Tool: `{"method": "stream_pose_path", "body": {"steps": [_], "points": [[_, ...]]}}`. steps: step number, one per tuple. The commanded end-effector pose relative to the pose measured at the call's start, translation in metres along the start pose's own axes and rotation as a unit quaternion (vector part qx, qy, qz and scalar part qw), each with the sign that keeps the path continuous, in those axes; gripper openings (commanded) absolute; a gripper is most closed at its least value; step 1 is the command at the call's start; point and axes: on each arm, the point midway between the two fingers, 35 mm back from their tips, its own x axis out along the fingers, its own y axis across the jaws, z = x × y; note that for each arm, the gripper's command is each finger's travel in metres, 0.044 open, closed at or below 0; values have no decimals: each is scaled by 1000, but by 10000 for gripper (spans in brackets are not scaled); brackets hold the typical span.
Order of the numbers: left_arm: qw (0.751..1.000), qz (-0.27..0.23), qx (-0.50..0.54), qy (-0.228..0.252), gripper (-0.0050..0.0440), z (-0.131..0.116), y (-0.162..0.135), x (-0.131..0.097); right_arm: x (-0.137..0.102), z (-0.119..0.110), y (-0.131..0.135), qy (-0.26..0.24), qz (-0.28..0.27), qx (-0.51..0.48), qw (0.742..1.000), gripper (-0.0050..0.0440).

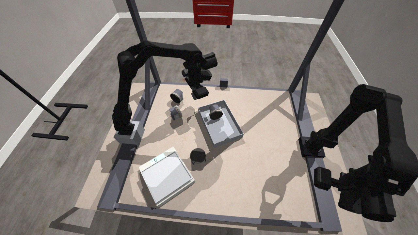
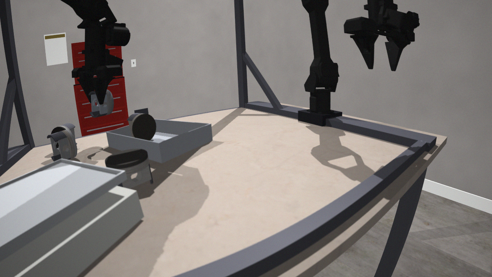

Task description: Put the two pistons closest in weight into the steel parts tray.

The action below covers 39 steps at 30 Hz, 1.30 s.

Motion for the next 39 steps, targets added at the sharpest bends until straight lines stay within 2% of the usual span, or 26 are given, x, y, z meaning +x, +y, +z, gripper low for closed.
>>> {"method": "stream_pose_path", "body": {"steps": [1,11,24,26,39], "points": [[1000,-1,1,-9,400,4,0,-5,-24,-12,-15,-38,-4,58,998,158],[1000,-1,1,-9,400,4,0,-5,-29,-41,-43,-42,-10,164,986,158],[1000,-1,1,-9,400,4,0,-5,-38,-88,-87,-46,-20,332,942,158],[1000,-1,1,-9,400,4,0,-5,-38,-88,-87,-46,-20,332,942,158],[1000,-1,1,-9,400,4,0,-5,-47,-136,-130,-51,-29,489,870,158]]}}
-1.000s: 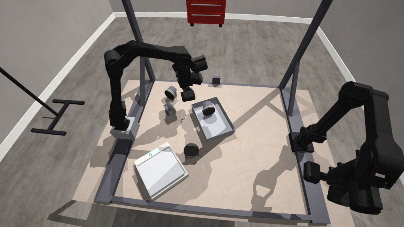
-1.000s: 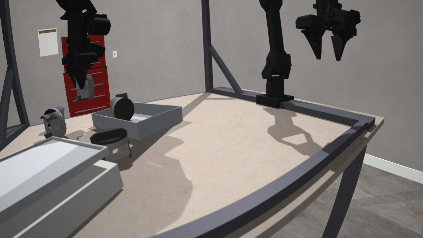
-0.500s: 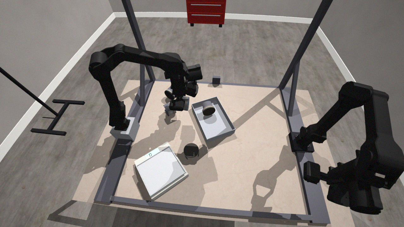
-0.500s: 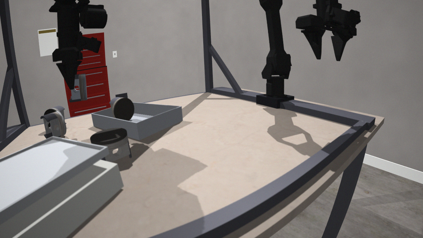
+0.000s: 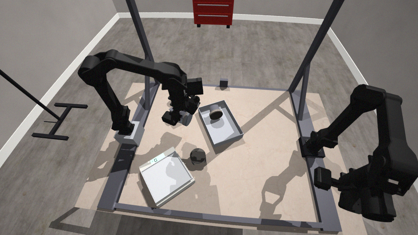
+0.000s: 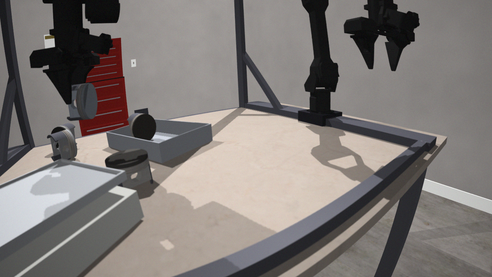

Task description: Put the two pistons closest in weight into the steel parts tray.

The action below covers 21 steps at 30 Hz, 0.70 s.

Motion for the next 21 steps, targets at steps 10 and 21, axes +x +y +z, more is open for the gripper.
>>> {"method": "stream_pose_path", "body": {"steps": [10,21], "points": [[1000,-1,1,-9,400,4,0,-5,-19,10,-58,-26,-1,155,988,158],[1000,-1,1,-9,400,4,0,-5,-28,18,-100,-33,2,165,986,158]]}}
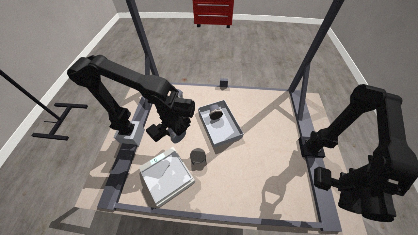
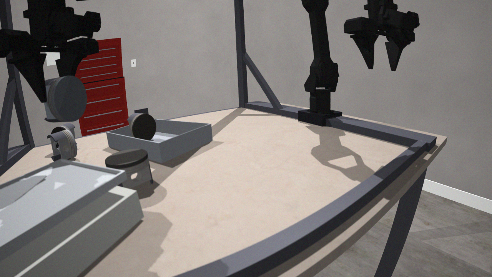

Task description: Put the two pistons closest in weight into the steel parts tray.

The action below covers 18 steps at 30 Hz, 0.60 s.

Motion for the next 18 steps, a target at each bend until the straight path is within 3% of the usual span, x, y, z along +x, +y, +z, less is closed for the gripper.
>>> {"method": "stream_pose_path", "body": {"steps": [1,18], "points": [[1000,-1,1,-9,400,4,0,-5,-14,10,-12,-20,12,-1,1000,158],[1000,-1,1,-9,400,4,0,-5,-18,45,-79,-14,6,-1,1000,158]]}}
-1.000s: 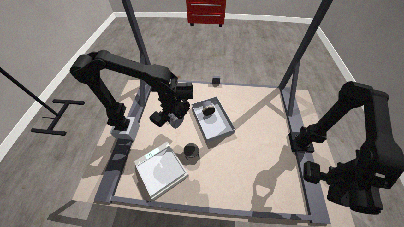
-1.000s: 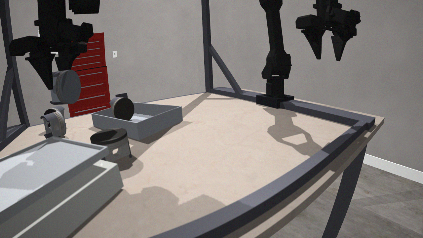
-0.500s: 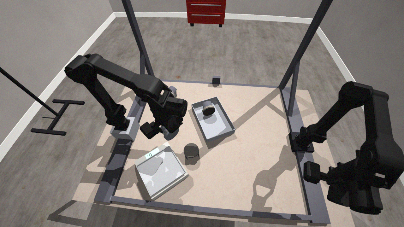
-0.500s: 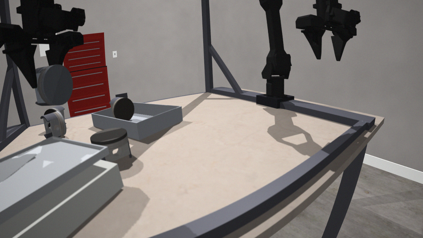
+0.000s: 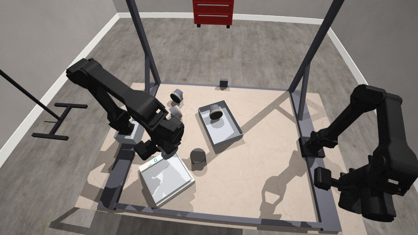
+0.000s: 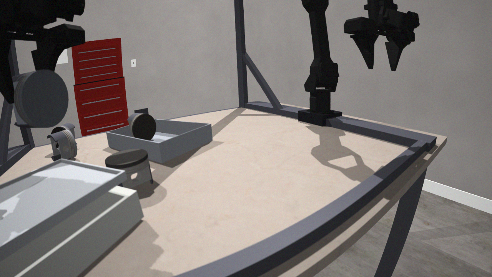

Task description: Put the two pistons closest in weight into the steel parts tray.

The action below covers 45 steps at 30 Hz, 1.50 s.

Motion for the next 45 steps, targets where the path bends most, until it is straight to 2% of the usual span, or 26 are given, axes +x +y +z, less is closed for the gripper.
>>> {"method": "stream_pose_path", "body": {"steps": [1,13,16,31,33,45], "points": [[1000,-1,1,-9,400,4,0,-5,-11,14,-12,-15,8,-6,1000,158],[1000,-1,1,-9,400,4,0,-5,-18,41,-66,-16,4,-6,1000,158],[1000,-1,1,-9,400,4,0,-5,-17,41,-67,-16,3,-5,1000,158],[1000,-1,1,-9,400,4,0,-5,-18,45,11,-17,3,-207,978,158],[1000,-1,1,-9,400,4,0,-5,-18,45,11,-17,3,-207,978,158],[1000,-1,1,-9,400,4,0,-5,-18,49,72,-17,2,-361,933,158]]}}
